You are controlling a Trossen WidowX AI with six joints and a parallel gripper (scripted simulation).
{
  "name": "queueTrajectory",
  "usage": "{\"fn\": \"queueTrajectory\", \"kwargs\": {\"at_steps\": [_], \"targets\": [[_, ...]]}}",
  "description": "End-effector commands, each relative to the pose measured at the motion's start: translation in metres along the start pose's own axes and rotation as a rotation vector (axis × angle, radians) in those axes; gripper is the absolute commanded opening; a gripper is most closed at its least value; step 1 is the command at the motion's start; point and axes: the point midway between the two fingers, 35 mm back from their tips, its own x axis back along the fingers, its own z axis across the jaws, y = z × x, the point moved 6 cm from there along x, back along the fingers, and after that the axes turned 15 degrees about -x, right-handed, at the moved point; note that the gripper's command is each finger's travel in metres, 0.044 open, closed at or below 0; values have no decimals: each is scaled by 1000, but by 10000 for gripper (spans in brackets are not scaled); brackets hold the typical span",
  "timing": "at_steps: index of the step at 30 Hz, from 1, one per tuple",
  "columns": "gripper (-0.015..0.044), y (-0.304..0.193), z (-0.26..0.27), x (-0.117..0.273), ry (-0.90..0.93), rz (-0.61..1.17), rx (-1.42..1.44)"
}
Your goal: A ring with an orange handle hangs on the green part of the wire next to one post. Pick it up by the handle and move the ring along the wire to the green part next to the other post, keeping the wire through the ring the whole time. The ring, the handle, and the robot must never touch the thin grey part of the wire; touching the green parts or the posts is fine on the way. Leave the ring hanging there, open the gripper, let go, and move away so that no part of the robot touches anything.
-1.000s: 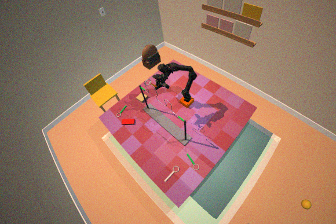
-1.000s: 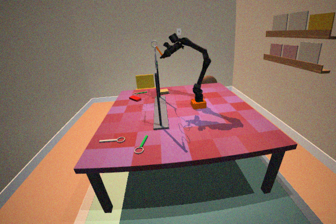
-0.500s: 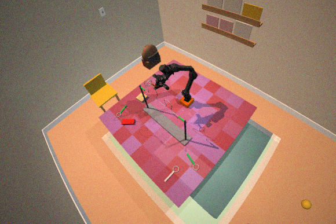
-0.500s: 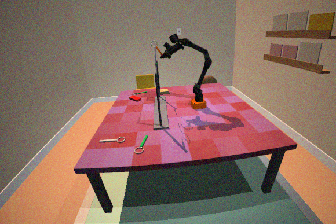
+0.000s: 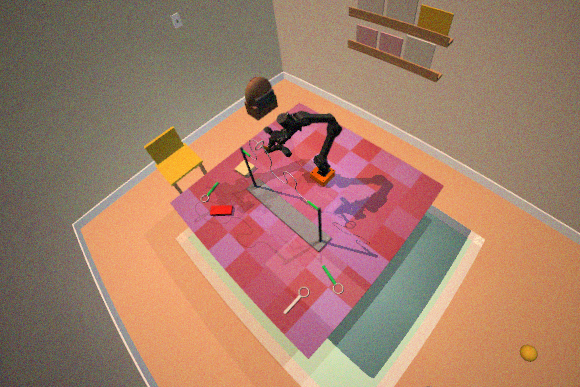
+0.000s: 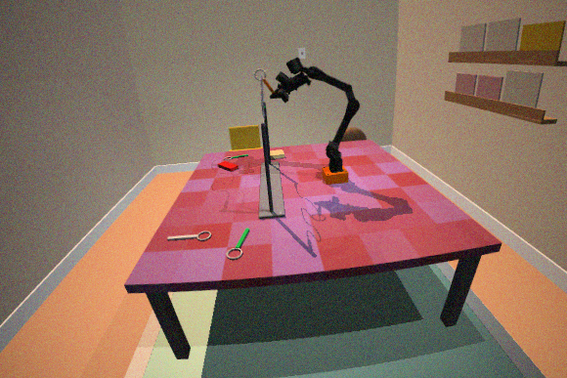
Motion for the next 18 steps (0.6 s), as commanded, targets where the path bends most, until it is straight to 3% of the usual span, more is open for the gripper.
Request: {"fn": "queueTrajectory", "kwargs": {"at_steps": [1,18], "targets": [[-150,0,0,3,-23,-19,41],[-150,-2,0,2,-121,-71,223]]}}
